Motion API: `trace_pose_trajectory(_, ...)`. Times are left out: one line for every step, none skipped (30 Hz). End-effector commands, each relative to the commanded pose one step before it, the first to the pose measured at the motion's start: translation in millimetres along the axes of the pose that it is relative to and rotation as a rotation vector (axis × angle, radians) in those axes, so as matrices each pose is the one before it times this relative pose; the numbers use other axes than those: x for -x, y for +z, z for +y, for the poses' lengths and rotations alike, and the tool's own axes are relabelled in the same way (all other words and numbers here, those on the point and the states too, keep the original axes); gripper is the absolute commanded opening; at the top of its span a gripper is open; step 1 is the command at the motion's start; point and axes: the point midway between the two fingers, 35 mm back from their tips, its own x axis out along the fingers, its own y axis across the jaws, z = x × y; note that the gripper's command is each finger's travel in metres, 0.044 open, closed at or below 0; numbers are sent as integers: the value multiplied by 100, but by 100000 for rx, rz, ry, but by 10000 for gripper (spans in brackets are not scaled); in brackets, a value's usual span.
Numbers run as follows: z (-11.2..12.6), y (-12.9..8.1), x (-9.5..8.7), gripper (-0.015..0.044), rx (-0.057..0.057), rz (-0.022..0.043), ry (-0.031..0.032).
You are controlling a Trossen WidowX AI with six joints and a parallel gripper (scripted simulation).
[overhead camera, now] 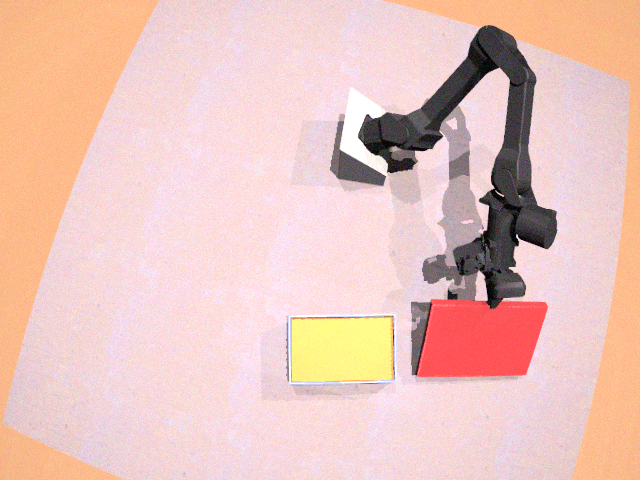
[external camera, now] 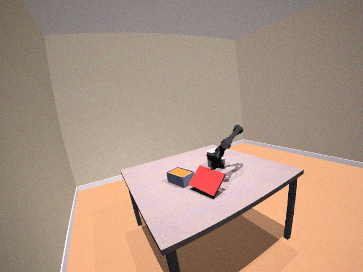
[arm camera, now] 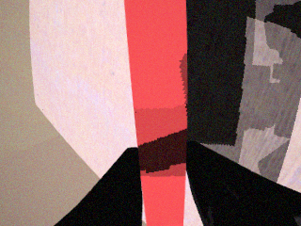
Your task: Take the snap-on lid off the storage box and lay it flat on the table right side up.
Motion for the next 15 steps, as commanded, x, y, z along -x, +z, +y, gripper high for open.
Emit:
trace_pose_trajectory(-226, 270, -256, 0, -551, -790, 789)
trace_pose_trajectory(-61, 0, -51, 0, -4, 4, 1)
trace_pose_trajectory(-61, 0, -51, 0, -4, 3, 1)
trace_pose_trajectory(-61, 0, -51, 0, -4, 3, 1)
trace_pose_trajectory(-61, 0, -51, 0, -4, 3, 1)
trace_pose_trajectory(-61, 0, -51, 0, -4, 3, 1)
trace_pose_trajectory(-61, 0, -51, 0, -4, 3, 1)
trace_pose_trajectory(-61, 0, -51, 0, -4, 3, 1)
trace_pose_trajectory(-61, 0, -51, 0, -4, 3, 1)
trace_pose_trajectory(-61, 0, -51, 0, -4, 3, 1)
trace_pose_trajectory(-61, 0, -51, 0, -4, 3, 1)
trace_pose_trajectory(-61, 0, -51, 0, -4, 3, 1)
trace_pose_trajectory(-61, 0, -51, 0, -4, 3, 1)
trace_pose_trajectory(-61, 0, -51, 0, -4, 3, 1)
trace_pose_trajectory(-61, 0, -51, 0, -4, 3, 1)
